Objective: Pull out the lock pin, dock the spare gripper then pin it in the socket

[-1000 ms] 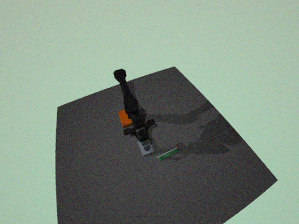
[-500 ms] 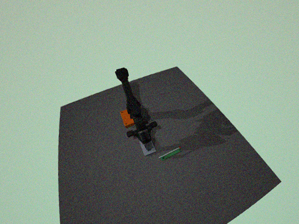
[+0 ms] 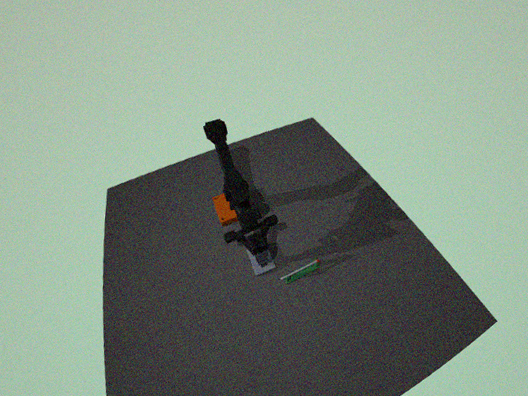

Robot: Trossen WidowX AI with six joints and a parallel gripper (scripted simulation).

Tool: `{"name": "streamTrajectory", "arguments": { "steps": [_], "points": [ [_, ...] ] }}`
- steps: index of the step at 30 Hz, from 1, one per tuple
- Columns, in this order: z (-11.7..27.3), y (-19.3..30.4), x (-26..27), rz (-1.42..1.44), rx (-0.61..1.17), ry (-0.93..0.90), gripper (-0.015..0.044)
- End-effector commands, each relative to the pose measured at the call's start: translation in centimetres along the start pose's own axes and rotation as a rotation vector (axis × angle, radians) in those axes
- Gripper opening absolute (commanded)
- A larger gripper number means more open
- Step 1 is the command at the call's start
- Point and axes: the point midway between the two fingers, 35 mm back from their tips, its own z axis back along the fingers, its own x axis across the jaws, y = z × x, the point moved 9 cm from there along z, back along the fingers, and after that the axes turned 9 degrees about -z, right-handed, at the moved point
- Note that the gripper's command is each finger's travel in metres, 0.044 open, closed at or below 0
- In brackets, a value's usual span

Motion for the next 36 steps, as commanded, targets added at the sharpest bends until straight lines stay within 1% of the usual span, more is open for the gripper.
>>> {"name": "streamTrajectory", "arguments": {
  "steps": [1,15,36],
  "points": [
    [0.0,0.0,0.0,0.000,-0.001,0.000,0.0079],
    [0.0,0.0,0.0,0.000,-0.001,0.000,0.0440],
    [1.6,-2.3,0.3,-0.002,0.018,0.010,0.0440]
  ]
}}
